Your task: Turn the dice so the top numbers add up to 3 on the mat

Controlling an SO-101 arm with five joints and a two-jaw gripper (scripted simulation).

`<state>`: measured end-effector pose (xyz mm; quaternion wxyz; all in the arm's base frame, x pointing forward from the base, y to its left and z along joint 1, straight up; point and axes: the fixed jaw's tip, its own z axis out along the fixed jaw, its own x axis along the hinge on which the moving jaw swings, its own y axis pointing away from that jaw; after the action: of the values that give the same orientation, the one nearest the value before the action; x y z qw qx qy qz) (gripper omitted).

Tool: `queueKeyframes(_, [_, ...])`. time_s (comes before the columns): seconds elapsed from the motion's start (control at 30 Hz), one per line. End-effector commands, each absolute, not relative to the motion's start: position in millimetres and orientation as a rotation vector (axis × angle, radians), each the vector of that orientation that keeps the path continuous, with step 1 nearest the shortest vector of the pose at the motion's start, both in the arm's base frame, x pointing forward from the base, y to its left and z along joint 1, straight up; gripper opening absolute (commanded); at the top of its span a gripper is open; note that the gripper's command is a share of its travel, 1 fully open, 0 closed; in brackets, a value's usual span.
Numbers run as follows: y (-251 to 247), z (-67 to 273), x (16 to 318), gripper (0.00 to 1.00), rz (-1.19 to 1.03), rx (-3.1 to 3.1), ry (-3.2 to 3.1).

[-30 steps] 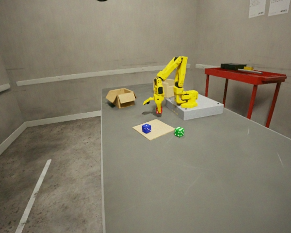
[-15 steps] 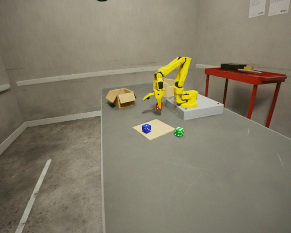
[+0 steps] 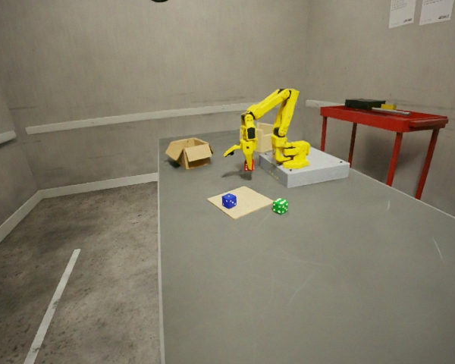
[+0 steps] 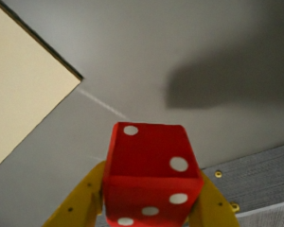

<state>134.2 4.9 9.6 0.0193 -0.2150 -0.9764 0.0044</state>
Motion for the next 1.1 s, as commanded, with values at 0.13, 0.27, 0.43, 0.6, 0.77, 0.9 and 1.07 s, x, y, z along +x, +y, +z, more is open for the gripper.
queueKeyframes(0.13, [3.8,13.2,138.0,0.00,0.005,-0.668,-3.053])
queueKeyframes(0.27, [3.9,13.2,137.9,0.00,0.005,-0.652,-3.056])
queueKeyframes(0.43, [4.0,13.2,137.7,0.00,0.004,-0.599,-3.067])
queueKeyframes(0.6, [4.0,13.2,137.4,0.00,0.004,-0.543,-3.077])
queueKeyframes(0.77, [4.2,13.3,136.8,0.00,0.003,-0.408,-3.098])
queueKeyframes(0.9, [4.4,13.3,136.0,0.00,0.002,-0.261,-3.114])
queueKeyframes(1.07, [4.4,13.3,134.9,0.00,0.000,-0.031,-3.125])
